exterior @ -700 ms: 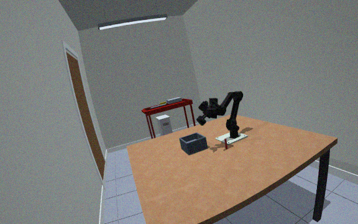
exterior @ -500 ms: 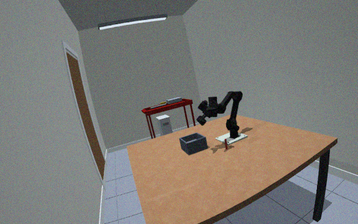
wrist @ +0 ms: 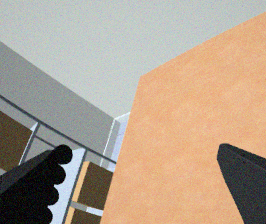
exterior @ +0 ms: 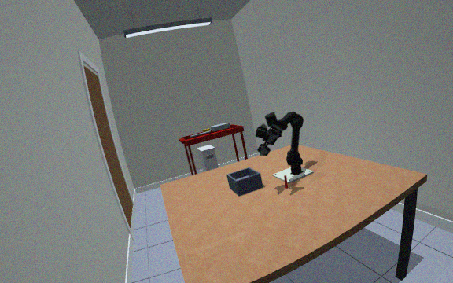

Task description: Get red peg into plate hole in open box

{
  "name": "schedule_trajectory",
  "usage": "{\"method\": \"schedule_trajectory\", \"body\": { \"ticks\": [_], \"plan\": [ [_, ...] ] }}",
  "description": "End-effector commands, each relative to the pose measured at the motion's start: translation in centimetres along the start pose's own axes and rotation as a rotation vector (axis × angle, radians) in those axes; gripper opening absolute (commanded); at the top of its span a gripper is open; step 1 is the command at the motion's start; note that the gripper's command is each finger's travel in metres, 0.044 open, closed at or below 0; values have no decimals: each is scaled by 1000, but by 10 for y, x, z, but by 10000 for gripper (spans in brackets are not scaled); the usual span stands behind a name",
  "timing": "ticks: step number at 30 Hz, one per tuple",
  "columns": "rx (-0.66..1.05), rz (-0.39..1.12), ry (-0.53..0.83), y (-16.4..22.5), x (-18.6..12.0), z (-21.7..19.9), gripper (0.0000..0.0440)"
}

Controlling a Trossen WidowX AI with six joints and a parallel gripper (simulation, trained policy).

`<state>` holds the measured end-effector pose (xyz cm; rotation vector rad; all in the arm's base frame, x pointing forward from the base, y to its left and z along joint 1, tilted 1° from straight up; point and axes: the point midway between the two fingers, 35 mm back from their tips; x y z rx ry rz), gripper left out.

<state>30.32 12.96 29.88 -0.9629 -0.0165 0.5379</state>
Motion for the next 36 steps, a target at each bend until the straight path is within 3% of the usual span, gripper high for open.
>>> {"method": "schedule_trajectory", "body": {
  "ticks": [1,22,36],
  "plan": [
    [27,79,69,15,-4,-4,440],
    [207,539,594,122,-48,-71,440],
    [371,645,908,181,-68,-118,440]
  ]
}}
Point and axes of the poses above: the point midway between the two fingers, 35 mm back from their tips, its own x axis out along the fingers, its own z axis across the jaws, y = z × x, and after that the axes turned 10 degrees about -x, right-handed
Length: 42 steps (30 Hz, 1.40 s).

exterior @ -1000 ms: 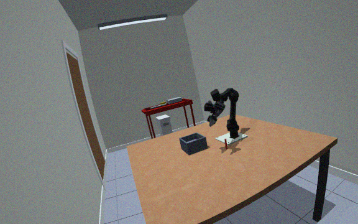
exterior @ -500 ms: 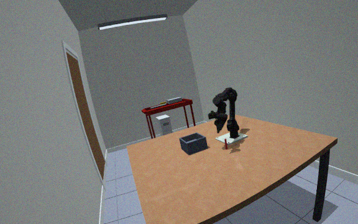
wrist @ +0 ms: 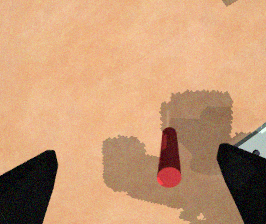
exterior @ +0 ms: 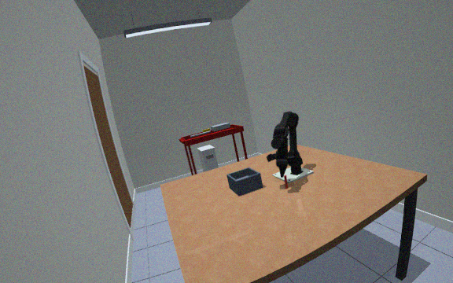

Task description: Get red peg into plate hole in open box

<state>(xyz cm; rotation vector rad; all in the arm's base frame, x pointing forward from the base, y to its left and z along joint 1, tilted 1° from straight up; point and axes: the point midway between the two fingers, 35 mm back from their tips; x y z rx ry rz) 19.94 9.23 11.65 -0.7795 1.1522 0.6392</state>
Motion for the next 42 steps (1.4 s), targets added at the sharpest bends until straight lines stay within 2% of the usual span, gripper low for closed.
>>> {"method": "schedule_trajectory", "body": {
  "ticks": [1,9,11,27,42],
  "plan": [
    [46,13,46,5,16,-8,440],
    [132,16,67,14,47,-17,438],
    [150,18,70,16,53,-19,416],
    [223,118,98,25,61,-27,4],
    [92,-45,89,-17,14,-29,0]
  ]
}}
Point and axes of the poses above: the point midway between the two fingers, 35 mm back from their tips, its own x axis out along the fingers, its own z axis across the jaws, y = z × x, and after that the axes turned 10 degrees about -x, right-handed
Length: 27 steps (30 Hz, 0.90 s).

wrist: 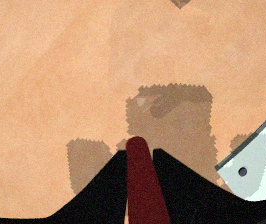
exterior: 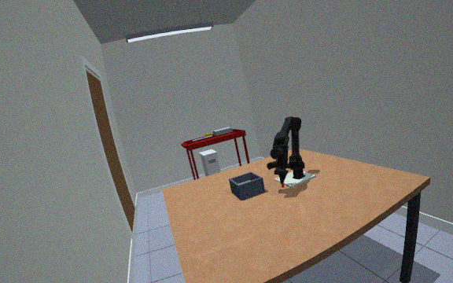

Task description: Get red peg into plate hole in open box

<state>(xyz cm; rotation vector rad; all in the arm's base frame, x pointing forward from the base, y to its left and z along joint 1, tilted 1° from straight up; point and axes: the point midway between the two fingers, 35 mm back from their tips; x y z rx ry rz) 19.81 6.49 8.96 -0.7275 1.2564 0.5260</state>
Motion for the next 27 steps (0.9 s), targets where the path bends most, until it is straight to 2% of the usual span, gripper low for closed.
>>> {"method": "schedule_trajectory", "body": {
  "ticks": [1,12,27],
  "plan": [
    [-24,-42,-7,-12,-13,0,0],
    [-39,-149,-1,-55,-49,-3,0],
    [44,-230,45,-115,-58,-24,0]
  ]
}}
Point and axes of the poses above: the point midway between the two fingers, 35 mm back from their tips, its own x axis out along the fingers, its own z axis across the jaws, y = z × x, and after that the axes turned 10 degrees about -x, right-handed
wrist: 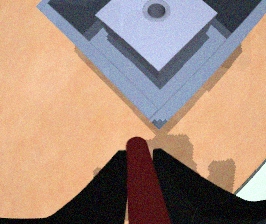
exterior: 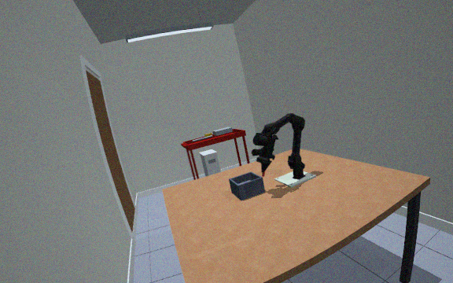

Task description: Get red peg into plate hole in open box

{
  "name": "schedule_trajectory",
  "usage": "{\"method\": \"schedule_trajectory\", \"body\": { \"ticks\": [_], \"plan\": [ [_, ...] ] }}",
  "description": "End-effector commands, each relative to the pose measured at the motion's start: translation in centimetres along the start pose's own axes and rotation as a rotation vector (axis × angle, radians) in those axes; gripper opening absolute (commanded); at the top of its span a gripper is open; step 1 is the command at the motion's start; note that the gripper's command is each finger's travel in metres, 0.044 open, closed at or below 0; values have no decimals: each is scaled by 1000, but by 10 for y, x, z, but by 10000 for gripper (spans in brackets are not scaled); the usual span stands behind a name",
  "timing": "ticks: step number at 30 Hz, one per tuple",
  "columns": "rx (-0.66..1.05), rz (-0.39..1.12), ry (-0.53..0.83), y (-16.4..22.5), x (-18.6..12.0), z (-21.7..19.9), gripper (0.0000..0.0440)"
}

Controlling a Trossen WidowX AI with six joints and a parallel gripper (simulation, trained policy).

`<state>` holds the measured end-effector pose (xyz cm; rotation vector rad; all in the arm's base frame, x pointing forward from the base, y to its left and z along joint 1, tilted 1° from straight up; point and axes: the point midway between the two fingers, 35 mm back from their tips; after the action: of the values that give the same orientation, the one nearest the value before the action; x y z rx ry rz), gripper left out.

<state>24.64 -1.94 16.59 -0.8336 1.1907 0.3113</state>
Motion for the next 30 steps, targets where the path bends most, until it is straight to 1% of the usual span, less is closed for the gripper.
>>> {"method": "schedule_trajectory", "body": {
  "ticks": [1,18,30],
  "plan": [
    [10,-13,21,-11,5,-4,0],
    [100,-68,63,-58,32,-24,0],
    [147,-63,76,-83,55,-35,5]
  ]
}}
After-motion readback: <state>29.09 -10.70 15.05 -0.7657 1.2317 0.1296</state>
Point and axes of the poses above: the point midway between the two fingers, 35 mm back from their tips, its own x axis out along the fingers, its own z axis across the jaws, y = z × x, and after that the axes turned 10 degrees about -x, right-handed
